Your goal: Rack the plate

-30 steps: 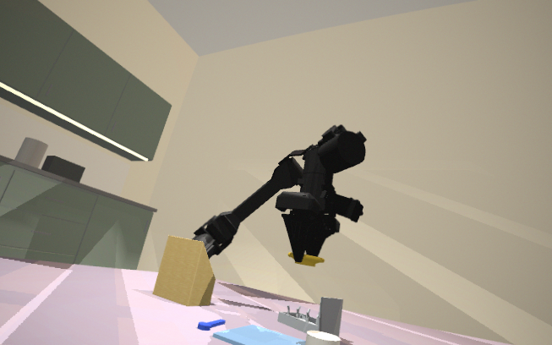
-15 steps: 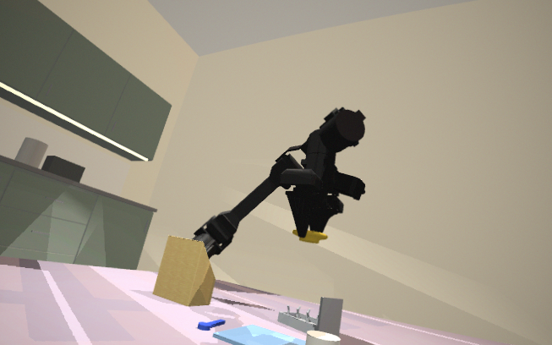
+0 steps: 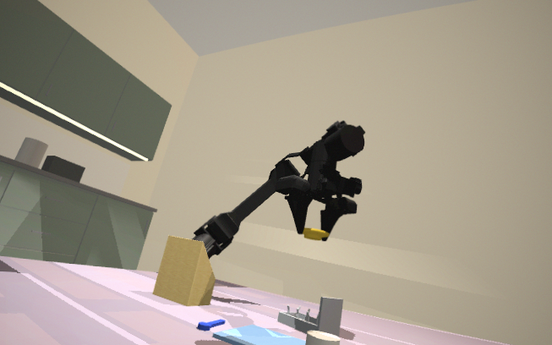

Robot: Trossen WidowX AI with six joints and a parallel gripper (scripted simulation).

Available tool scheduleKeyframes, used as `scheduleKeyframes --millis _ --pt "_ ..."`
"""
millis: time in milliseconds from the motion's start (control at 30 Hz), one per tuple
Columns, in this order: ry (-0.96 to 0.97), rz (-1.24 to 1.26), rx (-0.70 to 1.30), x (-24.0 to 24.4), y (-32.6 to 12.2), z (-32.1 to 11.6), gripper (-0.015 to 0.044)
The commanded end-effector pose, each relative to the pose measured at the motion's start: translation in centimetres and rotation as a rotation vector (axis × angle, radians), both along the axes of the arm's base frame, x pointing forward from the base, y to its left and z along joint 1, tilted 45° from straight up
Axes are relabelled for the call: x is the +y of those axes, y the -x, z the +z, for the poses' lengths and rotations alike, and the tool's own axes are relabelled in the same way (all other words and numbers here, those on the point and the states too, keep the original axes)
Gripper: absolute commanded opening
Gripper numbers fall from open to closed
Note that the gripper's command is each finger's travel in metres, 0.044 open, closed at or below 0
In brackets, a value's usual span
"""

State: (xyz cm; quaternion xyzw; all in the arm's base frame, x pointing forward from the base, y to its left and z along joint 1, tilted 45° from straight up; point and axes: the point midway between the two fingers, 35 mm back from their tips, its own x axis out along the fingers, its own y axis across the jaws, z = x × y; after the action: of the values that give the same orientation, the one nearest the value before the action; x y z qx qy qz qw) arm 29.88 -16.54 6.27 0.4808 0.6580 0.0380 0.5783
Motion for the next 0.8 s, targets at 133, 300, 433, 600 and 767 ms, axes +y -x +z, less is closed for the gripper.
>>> scheduleKeyframes --millis 133,300,433,600,767 --pt "-0.041 -0.192 0.175 2.5 0.9 2.7 0.0000" --pt "-0.068 -0.317 0.291 4.2 1.7 4.3 0.0000" --pt "-0.089 -0.416 0.385 5.6 2.5 5.4 0.0000" --pt "-0.117 -0.539 0.503 7.3 3.5 6.7 0.0000" --pt "-0.144 -0.662 0.621 9.0 4.6 7.8 0.0000"
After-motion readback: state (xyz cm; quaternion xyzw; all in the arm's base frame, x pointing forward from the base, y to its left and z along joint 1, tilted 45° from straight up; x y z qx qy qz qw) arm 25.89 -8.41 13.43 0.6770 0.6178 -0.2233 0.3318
